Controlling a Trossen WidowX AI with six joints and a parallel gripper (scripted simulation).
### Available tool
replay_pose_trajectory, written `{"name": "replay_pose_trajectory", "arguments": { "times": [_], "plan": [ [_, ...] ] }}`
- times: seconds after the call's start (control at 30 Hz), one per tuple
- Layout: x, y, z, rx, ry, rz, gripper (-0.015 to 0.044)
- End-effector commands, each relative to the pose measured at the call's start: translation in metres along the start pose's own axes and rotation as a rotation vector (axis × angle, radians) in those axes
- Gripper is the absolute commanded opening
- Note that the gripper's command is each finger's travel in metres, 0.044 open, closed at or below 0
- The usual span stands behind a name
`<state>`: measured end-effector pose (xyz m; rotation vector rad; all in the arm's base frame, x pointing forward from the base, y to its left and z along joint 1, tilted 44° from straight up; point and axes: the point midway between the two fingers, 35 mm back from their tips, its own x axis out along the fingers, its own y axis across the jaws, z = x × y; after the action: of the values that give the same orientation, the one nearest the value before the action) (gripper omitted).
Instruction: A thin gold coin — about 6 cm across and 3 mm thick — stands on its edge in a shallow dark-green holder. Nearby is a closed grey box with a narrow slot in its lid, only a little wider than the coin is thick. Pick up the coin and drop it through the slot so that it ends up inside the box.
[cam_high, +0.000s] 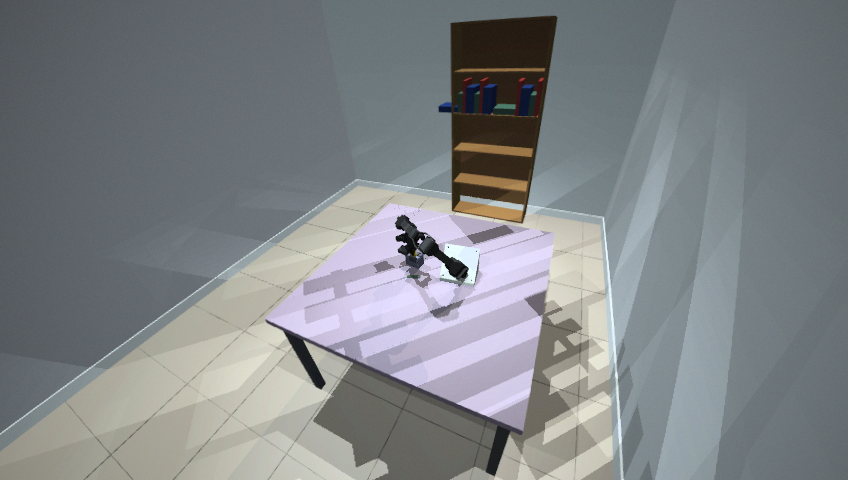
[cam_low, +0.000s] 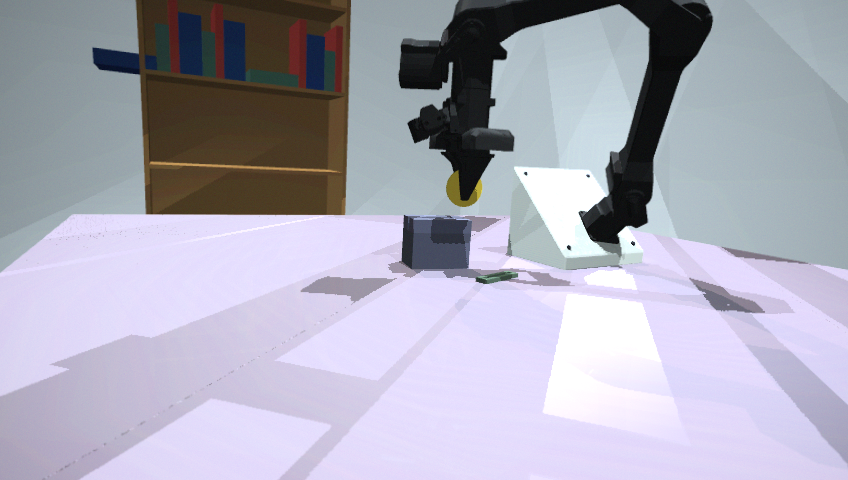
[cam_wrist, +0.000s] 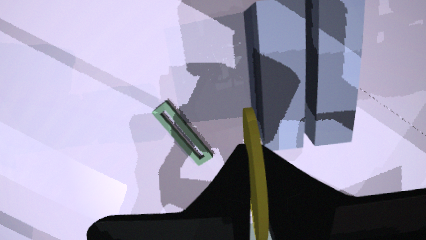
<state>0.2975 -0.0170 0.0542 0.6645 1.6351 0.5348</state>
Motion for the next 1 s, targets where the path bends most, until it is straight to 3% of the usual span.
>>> {"name": "replay_pose_trajectory", "arguments": {
  "times": [0.0, 0.5, 0.97],
  "plan": [
    [-0.001, -0.010, 0.007, -0.005, -0.005, -0.004, 0.0000],
    [0.001, -0.042, 0.025, -0.010, -0.004, -0.004, 0.0000],
    [0.002, -0.037, 0.022, -0.005, 0.001, 0.000, 0.0000]
  ]
}}
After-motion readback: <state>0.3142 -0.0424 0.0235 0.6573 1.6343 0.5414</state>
